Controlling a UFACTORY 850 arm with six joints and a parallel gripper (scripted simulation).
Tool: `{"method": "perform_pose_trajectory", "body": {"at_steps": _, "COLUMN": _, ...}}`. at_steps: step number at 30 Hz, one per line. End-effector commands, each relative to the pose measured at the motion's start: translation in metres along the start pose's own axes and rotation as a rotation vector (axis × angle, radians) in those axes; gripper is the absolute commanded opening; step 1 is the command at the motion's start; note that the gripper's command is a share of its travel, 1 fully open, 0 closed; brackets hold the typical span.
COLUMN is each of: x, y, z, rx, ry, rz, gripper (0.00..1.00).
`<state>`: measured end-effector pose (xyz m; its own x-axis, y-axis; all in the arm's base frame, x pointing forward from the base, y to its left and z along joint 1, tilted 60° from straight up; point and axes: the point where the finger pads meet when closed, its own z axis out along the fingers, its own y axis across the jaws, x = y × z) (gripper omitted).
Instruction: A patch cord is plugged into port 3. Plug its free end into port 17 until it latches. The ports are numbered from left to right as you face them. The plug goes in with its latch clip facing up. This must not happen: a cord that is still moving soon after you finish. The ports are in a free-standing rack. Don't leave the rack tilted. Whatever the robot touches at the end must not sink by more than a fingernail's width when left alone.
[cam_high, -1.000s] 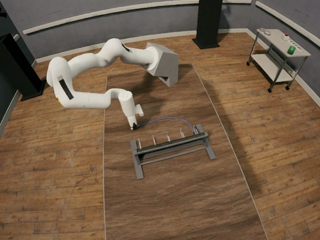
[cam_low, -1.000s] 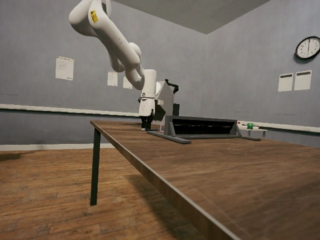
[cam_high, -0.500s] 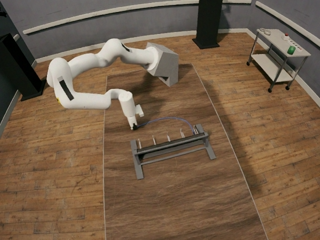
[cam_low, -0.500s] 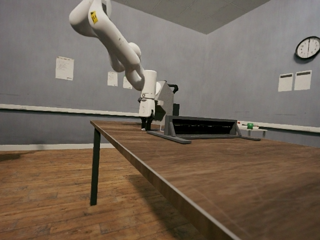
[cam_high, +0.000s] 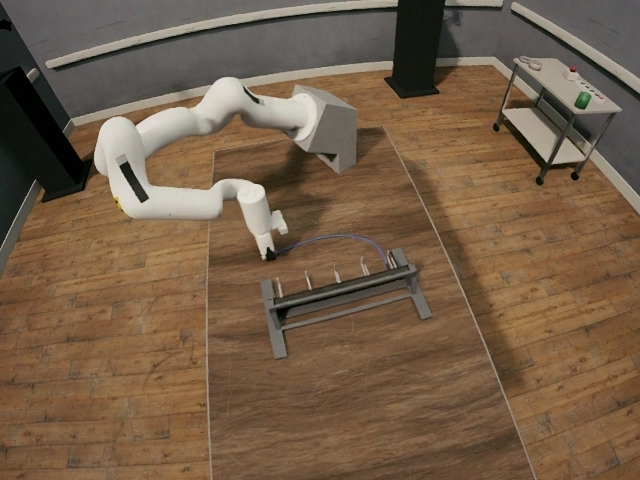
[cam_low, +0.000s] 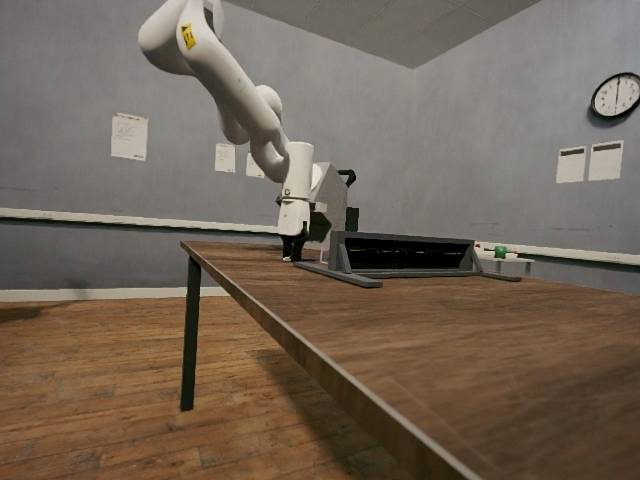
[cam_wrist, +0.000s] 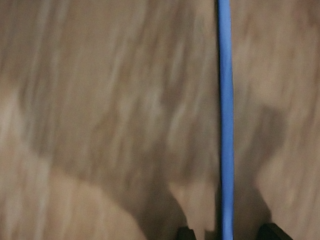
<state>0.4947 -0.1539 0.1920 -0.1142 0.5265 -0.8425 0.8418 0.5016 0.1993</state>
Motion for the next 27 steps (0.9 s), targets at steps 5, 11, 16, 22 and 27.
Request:
{"method": "perform_pose_trajectory", "body": {"at_steps": 5, "x": 0.0000, "y": 0.0002, "z": 0.0014, "rx": -0.001, "ry": 0.000, "rz": 0.000, "gripper": 0.39}}
{"method": "perform_pose_trajectory", "body": {"at_steps": 11, "x": 0.0000, "y": 0.0002, "z": 0.0017, "rx": -0.001, "ry": 0.000, "rz": 0.000, "gripper": 0.39}}
{"method": "perform_pose_trajectory", "body": {"at_steps": 16, "x": 0.0000, "y": 0.0002, "z": 0.0017, "rx": -0.001, "ry": 0.000, "rz": 0.000, "gripper": 0.39}}
{"method": "perform_pose_trajectory", "body": {"at_steps": 22, "x": 0.0000, "y": 0.0002, "z": 0.0017, "rx": -0.001, "ry": 0.000, "rz": 0.000, "gripper": 0.39}}
{"method": "perform_pose_trajectory", "body": {"at_steps": 27, "x": 0.0000, "y": 0.0002, "z": 0.0017, "rx": -0.001, "ry": 0.000, "rz": 0.000, "gripper": 0.00}}
